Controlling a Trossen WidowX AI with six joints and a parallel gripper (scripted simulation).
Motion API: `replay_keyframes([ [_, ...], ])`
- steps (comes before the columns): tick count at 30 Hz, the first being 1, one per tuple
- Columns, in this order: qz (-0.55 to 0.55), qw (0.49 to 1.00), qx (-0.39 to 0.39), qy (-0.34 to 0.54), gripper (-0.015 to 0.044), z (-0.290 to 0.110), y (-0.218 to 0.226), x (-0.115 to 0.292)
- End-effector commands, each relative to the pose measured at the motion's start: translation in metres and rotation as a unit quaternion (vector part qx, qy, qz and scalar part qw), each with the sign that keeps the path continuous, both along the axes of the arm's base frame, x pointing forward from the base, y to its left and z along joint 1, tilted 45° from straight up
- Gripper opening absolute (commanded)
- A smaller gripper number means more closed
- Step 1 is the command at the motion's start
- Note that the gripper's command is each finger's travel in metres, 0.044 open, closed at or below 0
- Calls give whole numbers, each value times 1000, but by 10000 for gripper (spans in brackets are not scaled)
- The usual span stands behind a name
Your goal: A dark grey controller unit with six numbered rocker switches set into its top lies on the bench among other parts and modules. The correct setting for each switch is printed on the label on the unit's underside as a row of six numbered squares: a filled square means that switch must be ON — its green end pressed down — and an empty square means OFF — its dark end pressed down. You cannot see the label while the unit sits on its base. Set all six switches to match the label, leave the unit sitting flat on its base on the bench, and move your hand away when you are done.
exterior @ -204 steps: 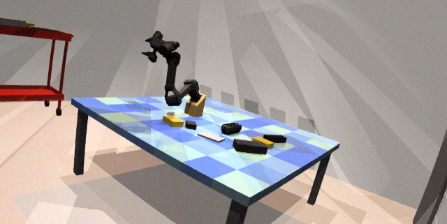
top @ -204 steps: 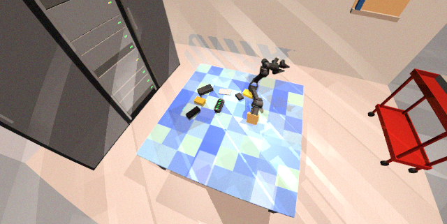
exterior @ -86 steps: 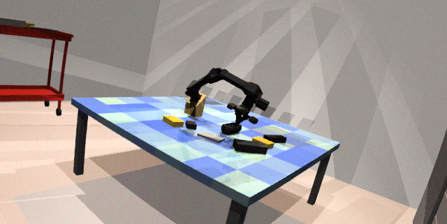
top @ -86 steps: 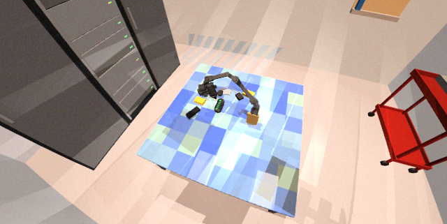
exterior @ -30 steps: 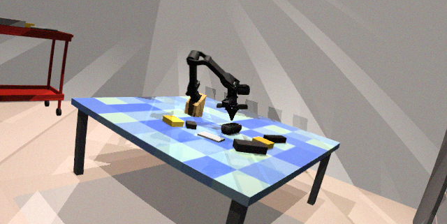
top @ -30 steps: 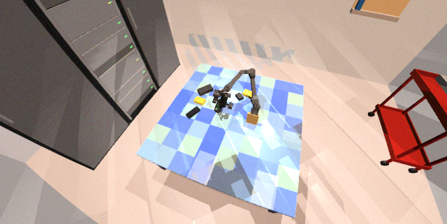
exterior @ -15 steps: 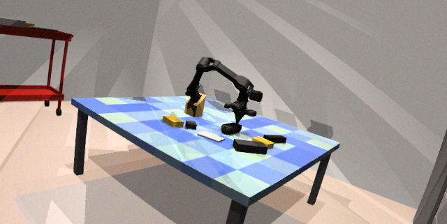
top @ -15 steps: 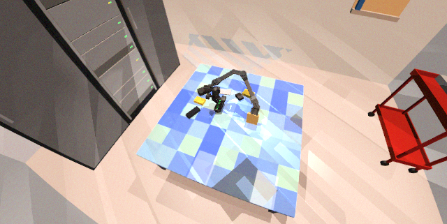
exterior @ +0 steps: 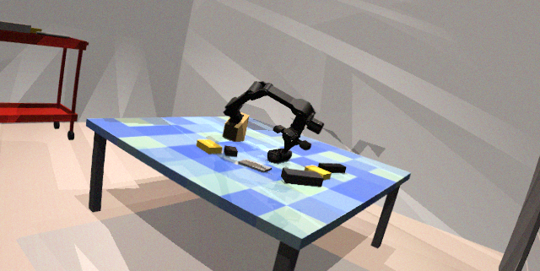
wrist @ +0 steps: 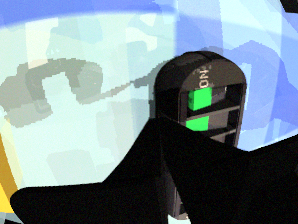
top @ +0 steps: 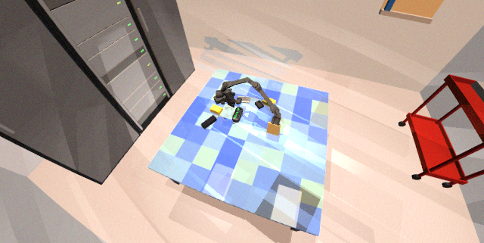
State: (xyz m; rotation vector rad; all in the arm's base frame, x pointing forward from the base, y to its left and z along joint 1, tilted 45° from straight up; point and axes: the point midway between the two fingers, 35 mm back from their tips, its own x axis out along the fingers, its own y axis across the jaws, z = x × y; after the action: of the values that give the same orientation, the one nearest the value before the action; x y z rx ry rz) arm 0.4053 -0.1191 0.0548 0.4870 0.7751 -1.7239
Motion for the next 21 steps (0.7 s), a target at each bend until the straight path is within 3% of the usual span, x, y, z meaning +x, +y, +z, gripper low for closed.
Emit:
replay_keyframes([
  [1, -10, 1000, 2, 12, 0, 2, -4, 1],
  [12, -4, 1000, 1, 9, 0, 4, -2, 2],
  [21, 37, 998, -1, -48, 0, -15, 24, -10],
])
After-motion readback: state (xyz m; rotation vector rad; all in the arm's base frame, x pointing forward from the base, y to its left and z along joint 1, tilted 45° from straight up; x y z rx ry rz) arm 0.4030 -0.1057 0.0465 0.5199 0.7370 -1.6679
